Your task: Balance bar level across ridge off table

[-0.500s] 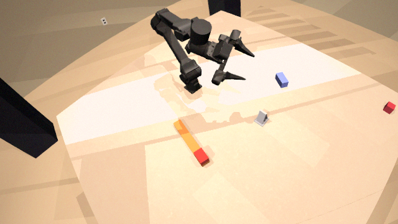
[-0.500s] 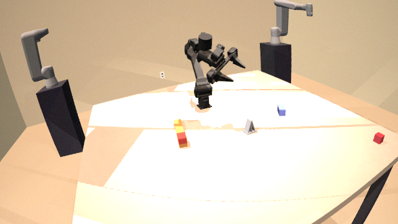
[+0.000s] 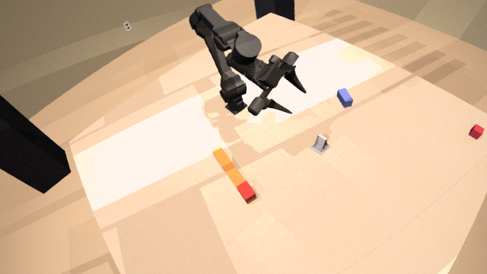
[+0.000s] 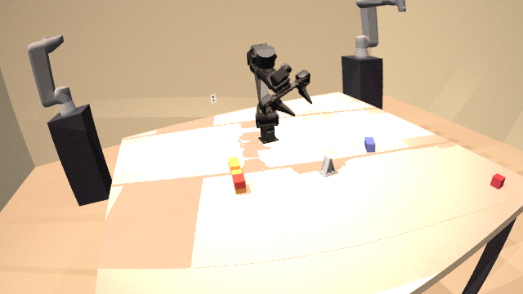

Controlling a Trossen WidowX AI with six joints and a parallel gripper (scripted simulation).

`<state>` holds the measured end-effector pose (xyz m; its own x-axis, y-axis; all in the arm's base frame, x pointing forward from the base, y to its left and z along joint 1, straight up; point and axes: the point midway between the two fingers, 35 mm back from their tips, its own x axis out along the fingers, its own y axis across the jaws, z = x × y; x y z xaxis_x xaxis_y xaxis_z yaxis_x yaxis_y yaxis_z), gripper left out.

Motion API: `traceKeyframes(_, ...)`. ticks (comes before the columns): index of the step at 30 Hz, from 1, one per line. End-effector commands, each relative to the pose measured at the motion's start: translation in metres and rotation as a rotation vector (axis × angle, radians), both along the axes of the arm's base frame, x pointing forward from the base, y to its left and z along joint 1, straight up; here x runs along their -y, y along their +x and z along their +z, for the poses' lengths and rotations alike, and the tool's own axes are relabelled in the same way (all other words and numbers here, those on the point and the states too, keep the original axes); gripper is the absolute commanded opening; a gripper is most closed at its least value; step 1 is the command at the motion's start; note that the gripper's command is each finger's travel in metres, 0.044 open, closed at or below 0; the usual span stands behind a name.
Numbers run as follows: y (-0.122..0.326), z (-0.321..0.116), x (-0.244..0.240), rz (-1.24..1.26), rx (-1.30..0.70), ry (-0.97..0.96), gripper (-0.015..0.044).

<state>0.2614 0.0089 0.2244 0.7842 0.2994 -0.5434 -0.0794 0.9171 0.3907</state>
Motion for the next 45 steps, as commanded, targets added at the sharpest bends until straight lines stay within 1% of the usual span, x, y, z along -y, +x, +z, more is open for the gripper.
traceKeyframes(1, 0.004, -0.005, 0.015, -0.035, -0.049, -0.048, 0.0315)
traceKeyframes(11, 0.008, -0.023, 0.059, -0.109, -0.213, -0.163, 0.0315)
traceKeyframes(22, 0.0, -0.043, 0.107, -0.148, -0.417, -0.263, 0.0315)
traceKeyframes(34, -0.02, -0.064, 0.154, -0.136, -0.654, -0.332, 0.0315)
traceKeyframes(45, -0.048, -0.08, 0.193, -0.074, -0.873, -0.351, 0.0315)
